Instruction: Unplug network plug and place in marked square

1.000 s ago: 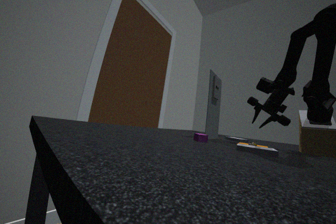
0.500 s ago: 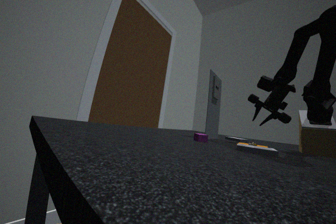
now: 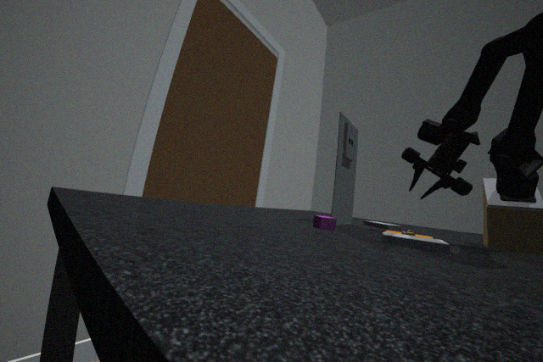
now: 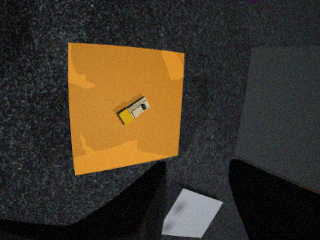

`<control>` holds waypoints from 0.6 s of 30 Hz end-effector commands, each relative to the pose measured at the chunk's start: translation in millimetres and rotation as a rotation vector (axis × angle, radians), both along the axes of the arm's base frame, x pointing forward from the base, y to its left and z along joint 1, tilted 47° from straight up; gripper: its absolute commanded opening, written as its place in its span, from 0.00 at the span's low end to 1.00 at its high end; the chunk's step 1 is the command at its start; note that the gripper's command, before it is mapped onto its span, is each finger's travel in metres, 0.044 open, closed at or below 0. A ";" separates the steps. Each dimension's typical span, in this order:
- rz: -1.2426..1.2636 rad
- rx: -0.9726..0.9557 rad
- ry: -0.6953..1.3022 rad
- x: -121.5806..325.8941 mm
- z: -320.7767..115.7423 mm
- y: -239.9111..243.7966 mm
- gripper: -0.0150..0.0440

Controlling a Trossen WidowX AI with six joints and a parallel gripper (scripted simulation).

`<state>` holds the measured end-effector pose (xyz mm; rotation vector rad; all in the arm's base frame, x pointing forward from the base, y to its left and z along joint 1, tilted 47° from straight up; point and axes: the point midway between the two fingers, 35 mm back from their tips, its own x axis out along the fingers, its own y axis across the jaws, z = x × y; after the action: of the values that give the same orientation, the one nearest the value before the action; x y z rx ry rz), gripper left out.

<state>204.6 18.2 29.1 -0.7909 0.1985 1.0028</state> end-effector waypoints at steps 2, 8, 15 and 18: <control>-0.002 -0.001 -0.017 0.4 6.4 -2.8 0.52; -0.005 0.003 -0.021 -1.2 11.7 -4.6 0.52; -0.006 -0.003 -0.002 0.7 14.7 -14.4 0.52; -0.007 -0.007 0.000 1.6 19.5 -20.8 0.52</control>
<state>204.9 4.5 45.2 -0.7924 0.1964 0.9968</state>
